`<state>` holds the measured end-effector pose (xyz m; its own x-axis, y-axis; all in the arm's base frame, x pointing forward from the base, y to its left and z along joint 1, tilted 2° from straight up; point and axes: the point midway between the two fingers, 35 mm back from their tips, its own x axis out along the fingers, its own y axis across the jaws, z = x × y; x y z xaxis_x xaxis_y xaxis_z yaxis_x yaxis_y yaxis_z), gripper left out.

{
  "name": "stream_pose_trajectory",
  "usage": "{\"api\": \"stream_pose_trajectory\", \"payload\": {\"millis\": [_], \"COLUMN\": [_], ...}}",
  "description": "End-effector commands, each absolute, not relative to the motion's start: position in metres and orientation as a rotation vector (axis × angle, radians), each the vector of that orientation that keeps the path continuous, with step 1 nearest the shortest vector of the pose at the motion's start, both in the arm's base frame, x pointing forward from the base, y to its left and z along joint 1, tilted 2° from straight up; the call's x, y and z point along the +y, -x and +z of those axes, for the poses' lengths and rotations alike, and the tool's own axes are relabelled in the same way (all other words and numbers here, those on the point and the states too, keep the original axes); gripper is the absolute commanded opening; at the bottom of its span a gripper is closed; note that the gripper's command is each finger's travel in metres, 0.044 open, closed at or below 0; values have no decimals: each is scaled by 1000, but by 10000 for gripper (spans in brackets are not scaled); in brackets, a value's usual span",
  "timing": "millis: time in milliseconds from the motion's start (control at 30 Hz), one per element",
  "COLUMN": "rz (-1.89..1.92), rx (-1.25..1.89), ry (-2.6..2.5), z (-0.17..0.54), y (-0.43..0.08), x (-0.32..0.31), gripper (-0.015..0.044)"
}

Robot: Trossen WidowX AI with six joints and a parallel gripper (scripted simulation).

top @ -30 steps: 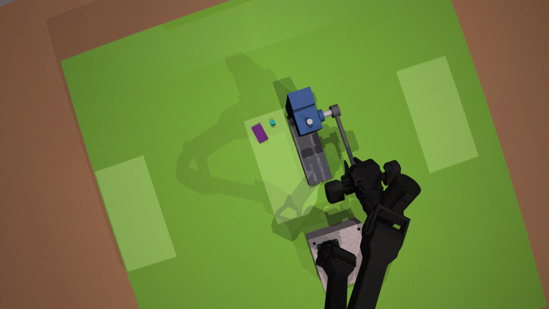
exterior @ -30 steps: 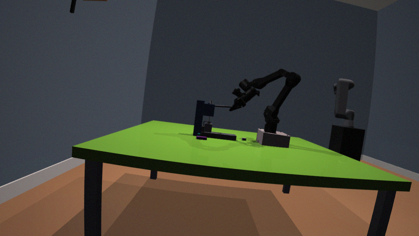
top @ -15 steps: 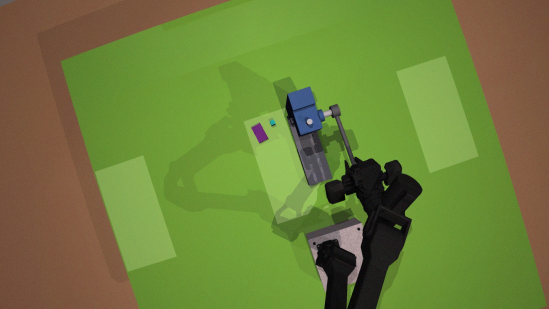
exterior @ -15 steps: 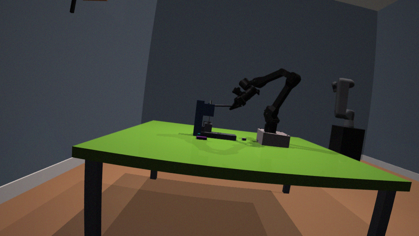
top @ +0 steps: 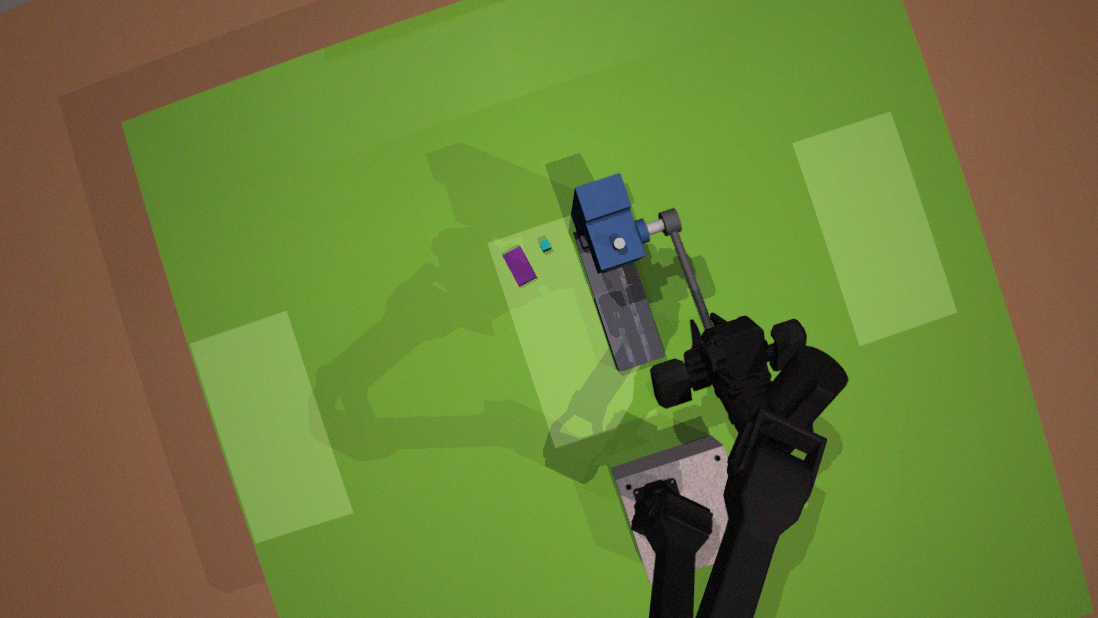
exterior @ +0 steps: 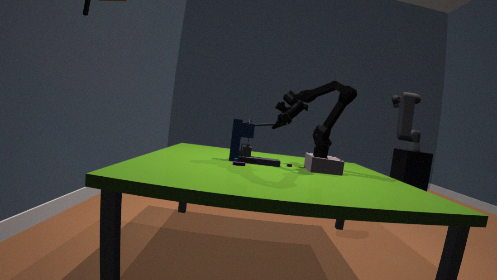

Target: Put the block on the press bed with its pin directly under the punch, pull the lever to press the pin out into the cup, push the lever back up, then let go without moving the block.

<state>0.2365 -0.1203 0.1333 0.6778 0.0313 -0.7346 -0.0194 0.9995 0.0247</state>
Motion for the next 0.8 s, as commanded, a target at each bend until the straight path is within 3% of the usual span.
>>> {"api": "stream_pose_trajectory", "payload": {"millis": [0,767], "rz": [27,27], "rx": [803,803], "ry": [-7,-7], "z": [148,178], "y": [-240,-251], "x": [-121,-121], "gripper": [0,0]}}
